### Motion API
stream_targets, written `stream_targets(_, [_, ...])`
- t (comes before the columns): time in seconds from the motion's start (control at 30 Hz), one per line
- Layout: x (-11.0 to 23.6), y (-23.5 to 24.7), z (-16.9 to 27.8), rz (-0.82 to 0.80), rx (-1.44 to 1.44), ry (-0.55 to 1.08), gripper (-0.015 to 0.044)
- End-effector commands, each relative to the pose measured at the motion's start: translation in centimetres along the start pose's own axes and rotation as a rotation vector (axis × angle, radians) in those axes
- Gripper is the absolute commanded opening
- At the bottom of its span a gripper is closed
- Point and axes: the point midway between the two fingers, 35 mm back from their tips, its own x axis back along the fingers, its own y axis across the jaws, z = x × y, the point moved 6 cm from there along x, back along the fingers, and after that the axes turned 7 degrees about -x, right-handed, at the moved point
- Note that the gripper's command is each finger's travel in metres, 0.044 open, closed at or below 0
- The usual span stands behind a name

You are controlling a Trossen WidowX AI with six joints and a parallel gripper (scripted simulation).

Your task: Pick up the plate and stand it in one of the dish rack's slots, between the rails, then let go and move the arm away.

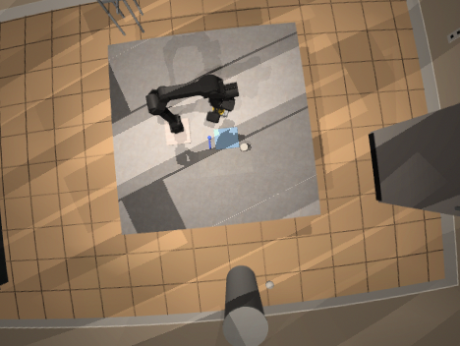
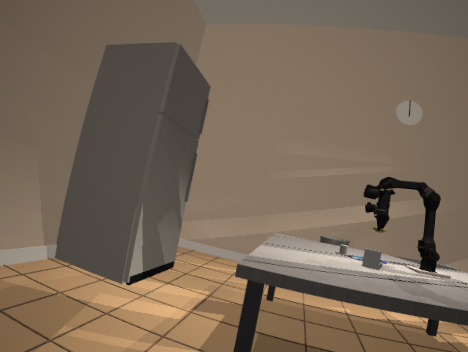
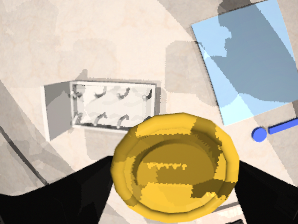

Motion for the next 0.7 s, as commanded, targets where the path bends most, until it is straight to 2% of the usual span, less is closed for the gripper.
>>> stream_targets(0.0, [-1.6, 0.6, -0.9, -0.081, 0.030, 0.004, 0.0000])
stream_targets(0.67, [-8.8, 2.1, -5.0, -0.519, 0.257, -0.103, 0.0000])
